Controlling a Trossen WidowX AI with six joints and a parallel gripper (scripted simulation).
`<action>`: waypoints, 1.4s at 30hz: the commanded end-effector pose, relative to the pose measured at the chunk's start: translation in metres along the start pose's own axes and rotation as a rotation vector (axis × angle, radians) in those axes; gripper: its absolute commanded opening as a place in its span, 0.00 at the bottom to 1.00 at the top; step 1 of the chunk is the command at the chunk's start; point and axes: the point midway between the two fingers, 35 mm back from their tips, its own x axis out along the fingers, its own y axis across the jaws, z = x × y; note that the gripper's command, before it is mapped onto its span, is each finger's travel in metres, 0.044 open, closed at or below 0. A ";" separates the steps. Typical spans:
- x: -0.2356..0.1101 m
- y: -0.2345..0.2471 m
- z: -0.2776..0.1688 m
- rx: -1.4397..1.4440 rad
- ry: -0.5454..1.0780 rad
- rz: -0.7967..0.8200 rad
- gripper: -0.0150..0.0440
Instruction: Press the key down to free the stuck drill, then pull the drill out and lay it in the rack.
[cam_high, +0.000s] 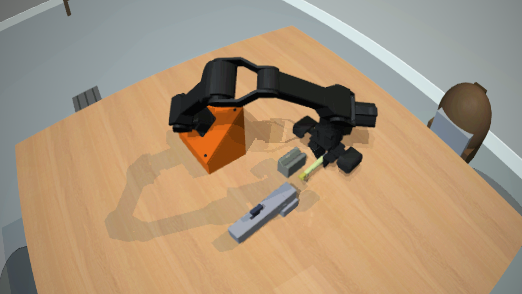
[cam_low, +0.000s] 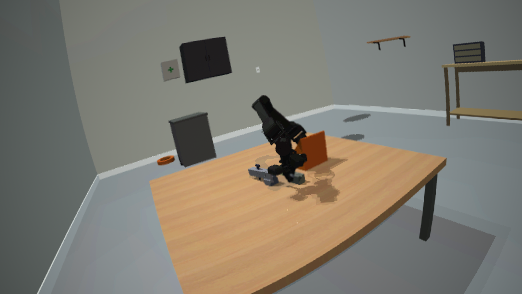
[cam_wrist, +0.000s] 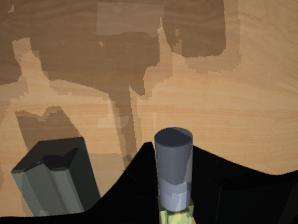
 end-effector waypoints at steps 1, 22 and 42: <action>-0.003 0.000 0.000 0.005 -0.002 0.002 0.25; -0.014 0.000 0.000 0.005 -0.003 0.002 0.25; -0.024 -0.001 -0.001 0.005 -0.003 0.002 0.25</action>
